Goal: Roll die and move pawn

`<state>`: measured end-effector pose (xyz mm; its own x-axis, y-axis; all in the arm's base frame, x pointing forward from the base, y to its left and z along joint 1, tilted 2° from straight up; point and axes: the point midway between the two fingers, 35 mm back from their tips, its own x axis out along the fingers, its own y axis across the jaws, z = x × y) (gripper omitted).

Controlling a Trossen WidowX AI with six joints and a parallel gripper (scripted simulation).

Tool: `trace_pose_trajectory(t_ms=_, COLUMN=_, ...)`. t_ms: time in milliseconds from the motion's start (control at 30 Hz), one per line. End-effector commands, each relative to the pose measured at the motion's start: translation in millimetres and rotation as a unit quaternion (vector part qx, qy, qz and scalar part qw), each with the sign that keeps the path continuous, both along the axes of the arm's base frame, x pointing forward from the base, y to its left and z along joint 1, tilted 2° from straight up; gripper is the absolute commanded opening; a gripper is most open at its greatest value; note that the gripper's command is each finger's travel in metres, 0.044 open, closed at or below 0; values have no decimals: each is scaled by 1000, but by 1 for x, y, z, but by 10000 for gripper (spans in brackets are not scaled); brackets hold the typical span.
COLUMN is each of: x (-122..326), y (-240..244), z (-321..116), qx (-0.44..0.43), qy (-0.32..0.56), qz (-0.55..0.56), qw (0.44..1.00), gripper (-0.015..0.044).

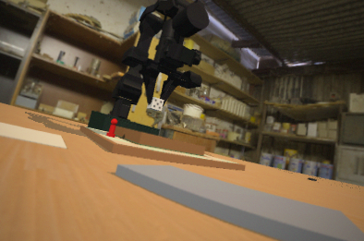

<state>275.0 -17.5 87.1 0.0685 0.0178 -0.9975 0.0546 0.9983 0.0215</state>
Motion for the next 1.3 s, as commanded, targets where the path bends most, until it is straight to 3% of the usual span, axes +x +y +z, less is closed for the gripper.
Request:
trace_pose_trajectory(t_ms=0, x=-4, y=21, z=-6, qx=-2, qy=1, qz=37, qw=999, gripper=0)
trace_pose_trajectory(t_ms=200, x=-4, y=28, z=-8, qx=-3, qy=-10, qz=49, qw=999, gripper=0)
trace_pose_trajectory(t_ms=600, x=3, y=26, z=-14, qx=-2, qy=-209, qz=42, qw=977, gripper=0)
trace_pose_trajectory(t_ms=1000, x=6, y=25, z=-13, qx=-5, qy=-400, qz=37, qw=916, gripper=0)
trace_pose_trajectory(t_ms=1267, x=5, y=25, z=-8, qx=-5, qy=-410, qz=37, qw=911, gripper=0)
